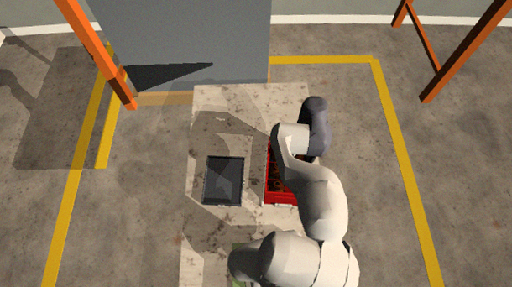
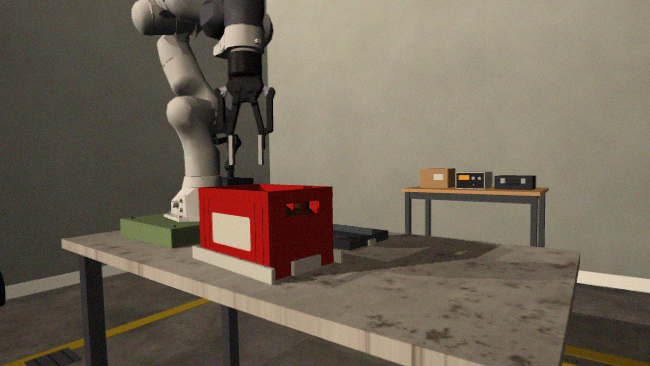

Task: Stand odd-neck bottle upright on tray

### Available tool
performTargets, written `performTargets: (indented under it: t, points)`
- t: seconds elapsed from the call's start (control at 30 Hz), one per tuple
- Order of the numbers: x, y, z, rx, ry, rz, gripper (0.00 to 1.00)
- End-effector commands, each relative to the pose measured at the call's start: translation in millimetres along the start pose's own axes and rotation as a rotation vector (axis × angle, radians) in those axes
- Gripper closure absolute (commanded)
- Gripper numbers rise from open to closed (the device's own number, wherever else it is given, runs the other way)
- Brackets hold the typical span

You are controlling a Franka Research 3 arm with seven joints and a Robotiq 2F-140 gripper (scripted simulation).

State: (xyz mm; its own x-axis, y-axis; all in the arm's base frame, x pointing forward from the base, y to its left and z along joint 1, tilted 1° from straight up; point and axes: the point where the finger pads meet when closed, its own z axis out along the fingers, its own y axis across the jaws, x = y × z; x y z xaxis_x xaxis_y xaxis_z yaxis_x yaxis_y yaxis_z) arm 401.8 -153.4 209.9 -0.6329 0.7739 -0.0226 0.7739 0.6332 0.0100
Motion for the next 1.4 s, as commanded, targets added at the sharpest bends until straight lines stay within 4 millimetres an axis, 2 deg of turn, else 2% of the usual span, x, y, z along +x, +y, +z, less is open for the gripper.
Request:
performTargets:
  t: [0.0,0.47,1.37]
  points:
    - [-1.2,0.7,-0.1,-0.001,-0.003,-0.007,0.56]
    - [-1.1,1.0,4.2,-0.004,0.008,-0.009,0.56]
    - [-0.5,3.2,36.3,-0.004,0.009,-0.009,0.56]
